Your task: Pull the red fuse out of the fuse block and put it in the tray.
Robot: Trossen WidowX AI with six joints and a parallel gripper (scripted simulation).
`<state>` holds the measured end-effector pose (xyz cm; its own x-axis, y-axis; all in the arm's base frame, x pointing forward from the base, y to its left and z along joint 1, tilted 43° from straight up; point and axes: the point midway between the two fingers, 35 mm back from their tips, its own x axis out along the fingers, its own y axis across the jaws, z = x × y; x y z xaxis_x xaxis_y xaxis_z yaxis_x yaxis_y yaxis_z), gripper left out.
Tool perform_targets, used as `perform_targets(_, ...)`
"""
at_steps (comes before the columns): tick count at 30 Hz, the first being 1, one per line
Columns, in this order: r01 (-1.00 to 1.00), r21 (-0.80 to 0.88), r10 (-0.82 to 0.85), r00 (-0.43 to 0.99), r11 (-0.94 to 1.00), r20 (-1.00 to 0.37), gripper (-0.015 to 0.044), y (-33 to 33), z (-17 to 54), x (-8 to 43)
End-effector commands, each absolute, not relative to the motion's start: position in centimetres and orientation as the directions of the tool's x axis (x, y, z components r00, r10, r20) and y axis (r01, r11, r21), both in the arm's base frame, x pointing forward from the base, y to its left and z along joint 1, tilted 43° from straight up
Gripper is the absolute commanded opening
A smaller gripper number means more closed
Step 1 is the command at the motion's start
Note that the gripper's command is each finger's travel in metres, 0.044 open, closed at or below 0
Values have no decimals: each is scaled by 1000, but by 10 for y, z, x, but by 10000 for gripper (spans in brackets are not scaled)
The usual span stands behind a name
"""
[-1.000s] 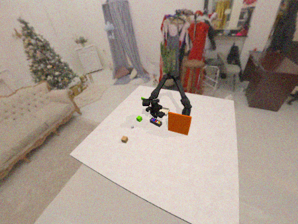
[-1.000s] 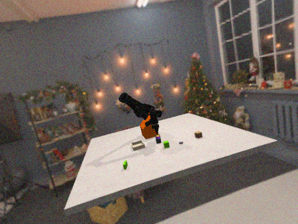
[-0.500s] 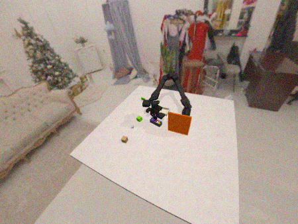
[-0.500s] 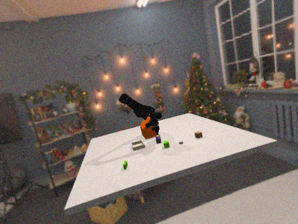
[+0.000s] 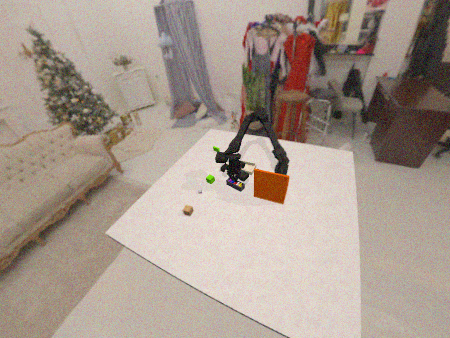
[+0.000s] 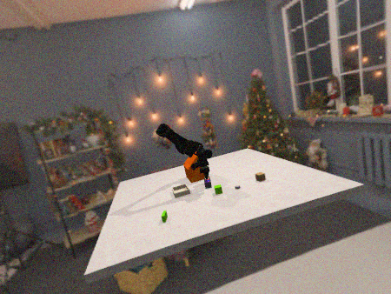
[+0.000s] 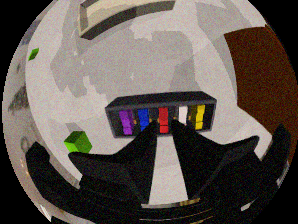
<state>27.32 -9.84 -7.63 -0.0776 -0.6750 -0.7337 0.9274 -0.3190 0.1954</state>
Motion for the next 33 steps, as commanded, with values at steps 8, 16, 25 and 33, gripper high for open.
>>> perform_targets(8,929,193,-678,-78,-316,-731,74,-103,-81,272)
perform_targets(16,929,193,-678,-78,-316,-731,74,-106,-85,272)
perform_targets(25,927,195,-675,-78,-319,-733,21,-105,-84,272)
perform_targets(33,927,195,-675,-78,-319,-733,0,-105,-83,272)
